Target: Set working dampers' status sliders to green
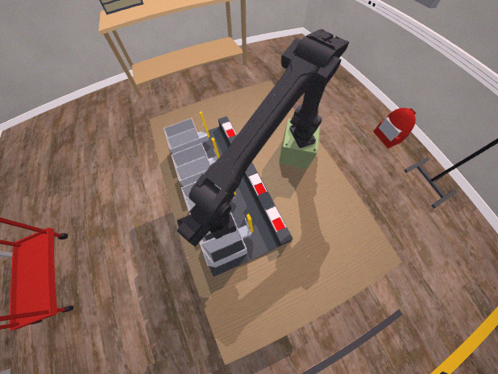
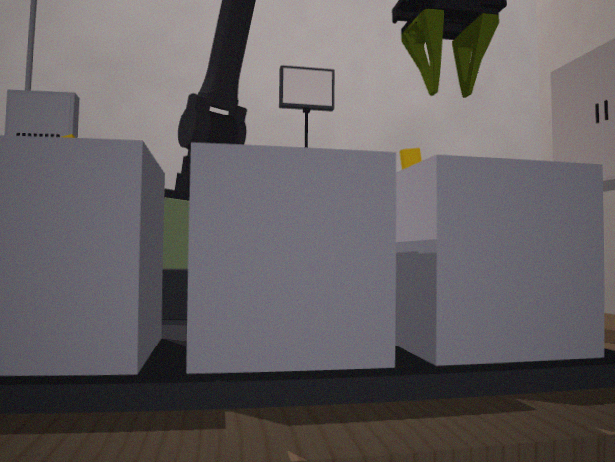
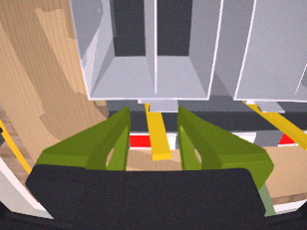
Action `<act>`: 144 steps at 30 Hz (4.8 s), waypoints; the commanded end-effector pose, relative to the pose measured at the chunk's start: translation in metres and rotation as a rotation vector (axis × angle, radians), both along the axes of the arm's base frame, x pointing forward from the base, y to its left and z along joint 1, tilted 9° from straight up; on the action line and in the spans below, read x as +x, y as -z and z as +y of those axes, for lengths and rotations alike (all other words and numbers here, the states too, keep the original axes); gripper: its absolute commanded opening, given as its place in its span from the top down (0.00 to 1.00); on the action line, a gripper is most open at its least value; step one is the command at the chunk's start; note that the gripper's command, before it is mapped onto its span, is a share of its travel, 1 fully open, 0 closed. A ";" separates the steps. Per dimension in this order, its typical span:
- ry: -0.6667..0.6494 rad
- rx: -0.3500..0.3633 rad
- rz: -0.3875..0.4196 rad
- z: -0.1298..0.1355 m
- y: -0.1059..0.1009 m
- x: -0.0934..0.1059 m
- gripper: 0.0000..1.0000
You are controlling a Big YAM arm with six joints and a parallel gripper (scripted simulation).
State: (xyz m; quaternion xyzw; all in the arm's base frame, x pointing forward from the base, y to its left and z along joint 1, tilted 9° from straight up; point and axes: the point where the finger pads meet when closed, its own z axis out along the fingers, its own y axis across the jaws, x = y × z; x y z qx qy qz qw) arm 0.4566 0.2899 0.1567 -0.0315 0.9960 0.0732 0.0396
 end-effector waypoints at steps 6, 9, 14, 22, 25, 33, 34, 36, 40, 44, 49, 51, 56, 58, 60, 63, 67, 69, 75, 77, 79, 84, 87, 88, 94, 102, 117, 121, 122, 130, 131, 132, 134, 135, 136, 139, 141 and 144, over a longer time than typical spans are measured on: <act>-0.015 -0.008 -0.041 0.018 -0.033 0.046 0.64; -0.018 0.016 -0.080 0.018 -0.058 0.042 0.64; -0.014 0.011 -0.070 0.018 -0.052 0.043 0.64; -0.014 0.011 -0.070 0.018 -0.052 0.043 0.64; -0.014 0.011 -0.070 0.018 -0.052 0.043 0.64; -0.014 0.011 -0.070 0.018 -0.052 0.043 0.64; -0.014 0.011 -0.070 0.018 -0.052 0.043 0.64; -0.014 0.011 -0.070 0.018 -0.052 0.043 0.64; -0.014 0.011 -0.070 0.018 -0.052 0.043 0.64; -0.014 0.011 -0.070 0.018 -0.052 0.043 0.64; -0.014 0.011 -0.070 0.018 -0.052 0.043 0.64; -0.014 0.011 -0.070 0.018 -0.052 0.043 0.64; -0.014 0.011 -0.070 0.018 -0.052 0.043 0.64; -0.014 0.011 -0.070 0.018 -0.052 0.043 0.64; -0.014 0.011 -0.070 0.018 -0.052 0.043 0.64; -0.014 0.011 -0.070 0.018 -0.052 0.043 0.64; -0.014 0.011 -0.070 0.018 -0.052 0.043 0.64; -0.014 0.011 -0.070 0.018 -0.052 0.043 0.64; -0.014 0.011 -0.070 0.018 -0.052 0.043 0.64; -0.014 0.011 -0.070 0.018 -0.052 0.043 0.64; -0.014 0.011 -0.070 0.018 -0.052 0.043 0.64; -0.014 0.011 -0.070 0.018 -0.052 0.043 0.64; -0.014 0.011 -0.070 0.018 -0.052 0.043 0.64; -0.014 0.011 -0.070 0.018 -0.052 0.043 0.64; -0.014 0.011 -0.070 0.018 -0.052 0.043 1.00; -0.014 0.011 -0.070 0.018 -0.052 0.043 1.00; -0.014 0.011 -0.070 0.018 -0.052 0.043 1.00; -0.014 0.011 -0.070 0.018 -0.052 0.043 1.00; -0.014 0.011 -0.070 0.018 -0.052 0.043 1.00; -0.060 0.006 -0.077 0.018 -0.052 0.043 1.00; -0.060 0.006 -0.077 0.018 -0.052 0.043 1.00; -0.060 0.006 -0.077 0.018 -0.052 0.043 1.00; -0.122 -0.001 -0.087 0.018 -0.052 0.043 1.00; -0.166 -0.005 -0.093 0.018 -0.052 0.043 1.00; -0.211 -0.009 -0.100 0.019 -0.052 0.043 1.00; -0.281 -0.016 -0.110 0.019 -0.052 0.043 1.00; -0.328 -0.021 -0.117 0.019 -0.052 0.043 1.00; -0.399 -0.029 -0.128 0.019 -0.052 0.043 1.00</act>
